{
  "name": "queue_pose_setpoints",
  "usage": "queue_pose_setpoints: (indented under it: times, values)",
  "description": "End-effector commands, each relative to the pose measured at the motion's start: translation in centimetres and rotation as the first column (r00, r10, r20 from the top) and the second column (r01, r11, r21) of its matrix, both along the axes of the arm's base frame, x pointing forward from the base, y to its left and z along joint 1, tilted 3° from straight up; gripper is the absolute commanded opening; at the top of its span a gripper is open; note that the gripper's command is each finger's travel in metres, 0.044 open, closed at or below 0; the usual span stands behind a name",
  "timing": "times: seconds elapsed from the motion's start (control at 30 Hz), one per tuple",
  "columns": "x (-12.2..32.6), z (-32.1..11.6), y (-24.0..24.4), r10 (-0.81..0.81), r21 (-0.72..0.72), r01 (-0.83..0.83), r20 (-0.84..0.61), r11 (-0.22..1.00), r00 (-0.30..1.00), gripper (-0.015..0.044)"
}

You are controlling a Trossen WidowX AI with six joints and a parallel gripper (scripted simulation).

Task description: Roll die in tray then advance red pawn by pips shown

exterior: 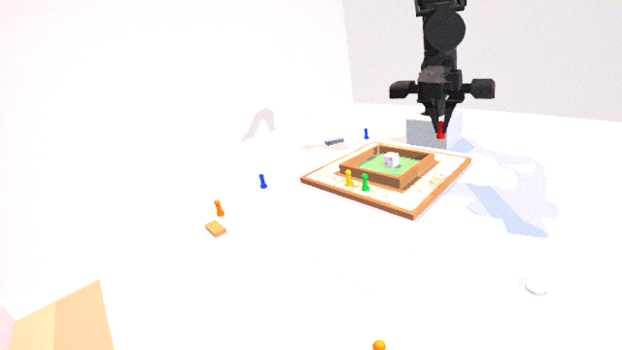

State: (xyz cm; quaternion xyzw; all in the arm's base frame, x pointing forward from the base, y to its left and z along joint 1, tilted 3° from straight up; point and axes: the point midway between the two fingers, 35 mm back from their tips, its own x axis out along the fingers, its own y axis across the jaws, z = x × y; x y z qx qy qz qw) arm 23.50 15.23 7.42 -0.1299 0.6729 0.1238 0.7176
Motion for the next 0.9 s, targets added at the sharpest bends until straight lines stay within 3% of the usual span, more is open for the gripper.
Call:
queue_pose_setpoints:
  times: [0.0,0.27,0.87]
  values:
    - [-0.2,2.8,-0.1,-0.004,0.003,0.004,0.012,1.000,1.000,0.0000]
    - [-0.5,4.5,-0.7,-0.004,0.003,0.004,0.012,1.000,1.000,0.0000]
    - [-0.7,1.8,-9.0,-0.004,-0.004,0.005,0.007,1.000,1.000,0.0000]
